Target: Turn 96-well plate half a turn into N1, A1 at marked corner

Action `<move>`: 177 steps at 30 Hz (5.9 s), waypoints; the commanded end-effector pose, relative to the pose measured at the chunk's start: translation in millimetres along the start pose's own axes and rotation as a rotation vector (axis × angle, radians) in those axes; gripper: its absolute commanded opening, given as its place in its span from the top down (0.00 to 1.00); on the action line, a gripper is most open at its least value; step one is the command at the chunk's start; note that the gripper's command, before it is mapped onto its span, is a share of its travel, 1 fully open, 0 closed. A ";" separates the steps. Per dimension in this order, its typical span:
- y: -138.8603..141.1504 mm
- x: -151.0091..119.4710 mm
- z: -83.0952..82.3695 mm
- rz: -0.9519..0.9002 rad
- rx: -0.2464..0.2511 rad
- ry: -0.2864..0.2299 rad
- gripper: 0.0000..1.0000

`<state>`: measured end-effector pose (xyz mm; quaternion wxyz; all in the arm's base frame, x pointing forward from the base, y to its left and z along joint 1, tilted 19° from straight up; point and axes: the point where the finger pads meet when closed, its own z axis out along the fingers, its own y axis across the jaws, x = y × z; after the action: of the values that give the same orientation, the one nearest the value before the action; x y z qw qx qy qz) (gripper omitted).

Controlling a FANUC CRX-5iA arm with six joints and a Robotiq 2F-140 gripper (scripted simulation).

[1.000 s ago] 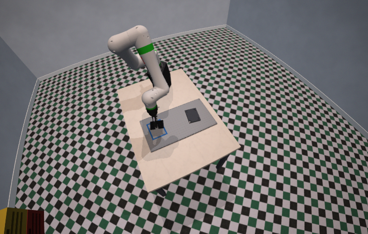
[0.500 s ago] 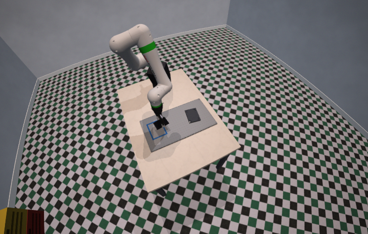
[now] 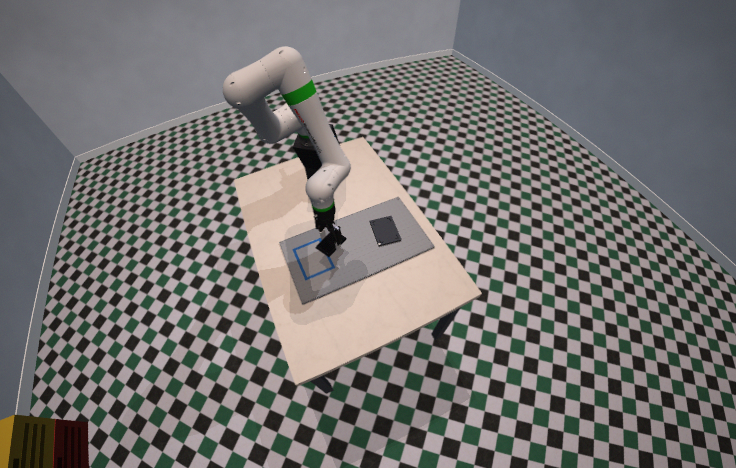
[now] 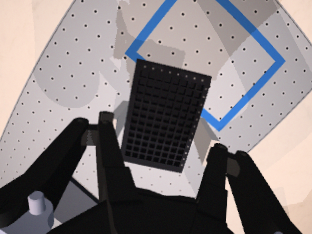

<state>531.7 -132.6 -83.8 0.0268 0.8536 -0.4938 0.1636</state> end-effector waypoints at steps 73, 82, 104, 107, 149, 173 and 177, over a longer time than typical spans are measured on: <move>-111.0 -197.8 -7.5 -0.003 0.000 -0.002 1.00; -122.3 -218.2 -8.3 -0.003 0.000 -0.002 1.00; -140.5 -250.6 -9.5 -0.203 0.000 -0.002 1.00; -140.6 -250.6 -9.5 -0.303 0.000 -0.002 1.00; -140.4 -250.4 -9.5 -0.917 0.001 -0.002 1.00; -140.6 -250.5 2.2 -0.917 0.001 -0.002 1.00; -140.6 -250.5 8.8 -0.917 0.001 -0.002 1.00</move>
<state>537.1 147.4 -147.3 0.0957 0.9843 -0.0647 0.1335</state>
